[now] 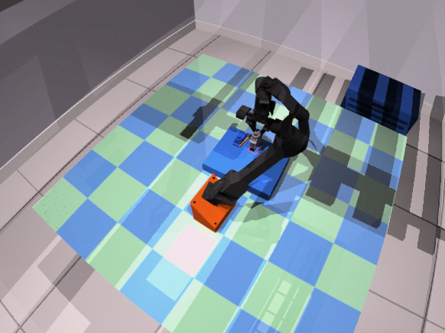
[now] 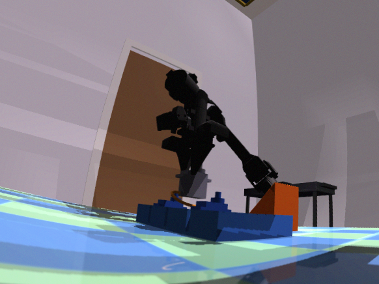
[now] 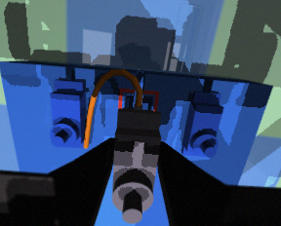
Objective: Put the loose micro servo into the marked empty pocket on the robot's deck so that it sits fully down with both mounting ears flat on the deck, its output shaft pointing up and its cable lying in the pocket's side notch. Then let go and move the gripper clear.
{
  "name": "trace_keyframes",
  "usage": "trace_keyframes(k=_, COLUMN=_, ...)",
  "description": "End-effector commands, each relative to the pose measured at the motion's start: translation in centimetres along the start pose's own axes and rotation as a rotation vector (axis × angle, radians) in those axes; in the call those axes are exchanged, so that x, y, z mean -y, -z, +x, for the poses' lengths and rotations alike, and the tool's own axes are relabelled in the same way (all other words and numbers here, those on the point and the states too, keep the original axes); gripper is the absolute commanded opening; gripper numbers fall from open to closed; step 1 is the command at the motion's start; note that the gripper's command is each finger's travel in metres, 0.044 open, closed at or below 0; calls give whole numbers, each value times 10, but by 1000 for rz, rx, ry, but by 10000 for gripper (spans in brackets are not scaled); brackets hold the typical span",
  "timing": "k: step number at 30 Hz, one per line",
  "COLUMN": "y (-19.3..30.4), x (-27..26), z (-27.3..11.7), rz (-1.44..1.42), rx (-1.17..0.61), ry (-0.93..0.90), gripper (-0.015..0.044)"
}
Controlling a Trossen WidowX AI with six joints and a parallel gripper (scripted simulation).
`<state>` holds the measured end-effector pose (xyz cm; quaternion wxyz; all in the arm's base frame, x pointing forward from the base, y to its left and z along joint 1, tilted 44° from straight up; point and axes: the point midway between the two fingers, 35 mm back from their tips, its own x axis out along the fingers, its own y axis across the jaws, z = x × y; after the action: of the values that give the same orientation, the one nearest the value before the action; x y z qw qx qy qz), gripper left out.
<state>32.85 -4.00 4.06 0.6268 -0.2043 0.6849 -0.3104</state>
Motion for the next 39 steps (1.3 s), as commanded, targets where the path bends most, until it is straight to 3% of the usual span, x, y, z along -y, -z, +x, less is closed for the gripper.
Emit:
trace_keyframes(k=1, y=-5, x=0, z=0, rz=-7, rx=3, ry=3, gripper=0)
trace_keyframes(k=39, y=-6, x=1, z=31, rz=-6, rx=3, ry=4, gripper=0)
